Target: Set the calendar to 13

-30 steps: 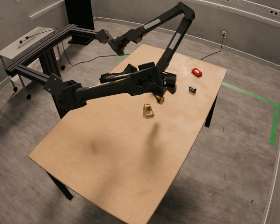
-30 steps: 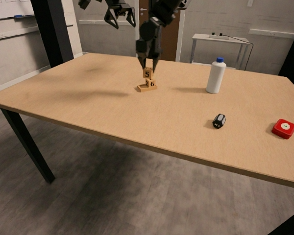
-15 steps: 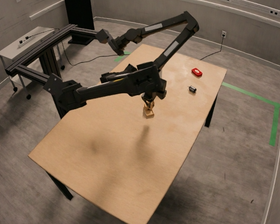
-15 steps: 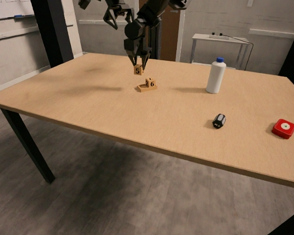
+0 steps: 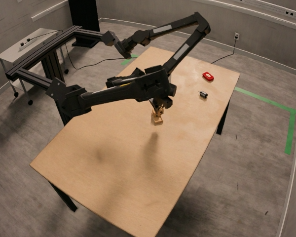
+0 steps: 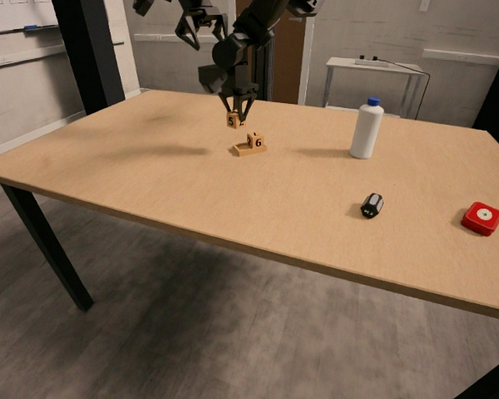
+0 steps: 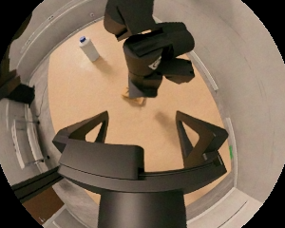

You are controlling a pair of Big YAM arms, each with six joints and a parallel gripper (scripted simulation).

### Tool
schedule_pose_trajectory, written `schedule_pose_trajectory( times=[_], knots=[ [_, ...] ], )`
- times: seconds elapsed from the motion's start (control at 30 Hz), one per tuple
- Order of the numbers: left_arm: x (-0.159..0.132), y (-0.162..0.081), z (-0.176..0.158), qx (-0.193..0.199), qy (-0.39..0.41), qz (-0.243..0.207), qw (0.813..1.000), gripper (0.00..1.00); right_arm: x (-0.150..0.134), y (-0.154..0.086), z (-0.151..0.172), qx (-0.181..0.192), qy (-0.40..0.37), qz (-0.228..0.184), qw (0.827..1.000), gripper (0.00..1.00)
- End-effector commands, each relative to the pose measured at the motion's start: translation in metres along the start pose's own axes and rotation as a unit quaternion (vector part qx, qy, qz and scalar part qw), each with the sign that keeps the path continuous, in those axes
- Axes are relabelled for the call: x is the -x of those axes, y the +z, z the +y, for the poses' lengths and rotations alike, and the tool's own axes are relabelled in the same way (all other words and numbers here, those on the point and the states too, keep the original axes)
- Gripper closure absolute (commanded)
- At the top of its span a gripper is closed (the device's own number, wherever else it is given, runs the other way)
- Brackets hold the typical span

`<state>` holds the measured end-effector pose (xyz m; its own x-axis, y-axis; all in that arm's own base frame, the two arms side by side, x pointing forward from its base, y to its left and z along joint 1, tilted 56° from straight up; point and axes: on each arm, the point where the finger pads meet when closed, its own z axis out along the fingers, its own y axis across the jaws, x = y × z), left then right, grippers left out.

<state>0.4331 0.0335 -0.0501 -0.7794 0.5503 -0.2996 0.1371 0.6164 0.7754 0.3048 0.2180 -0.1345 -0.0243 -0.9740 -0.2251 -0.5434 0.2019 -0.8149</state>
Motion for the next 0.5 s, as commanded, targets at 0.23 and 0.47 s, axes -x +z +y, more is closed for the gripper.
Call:
schedule_pose_trajectory(
  times=[0.23, 0.47],
  knots=[
    [-0.0068, 0.0074, -0.0001, -0.002, 0.168, 0.002, 0.986, 0.65, 0.0018, -0.0016, 0.0006, 0.000, 0.006, -0.003, 1.000, 0.00],
    [-0.0062, 0.0086, 0.0004, -0.001, 0.159, 0.002, 0.987, 0.65, 0.0018, -0.0016, 0.0006, 0.000, 0.006, -0.003, 1.000, 0.00]
  ],
)
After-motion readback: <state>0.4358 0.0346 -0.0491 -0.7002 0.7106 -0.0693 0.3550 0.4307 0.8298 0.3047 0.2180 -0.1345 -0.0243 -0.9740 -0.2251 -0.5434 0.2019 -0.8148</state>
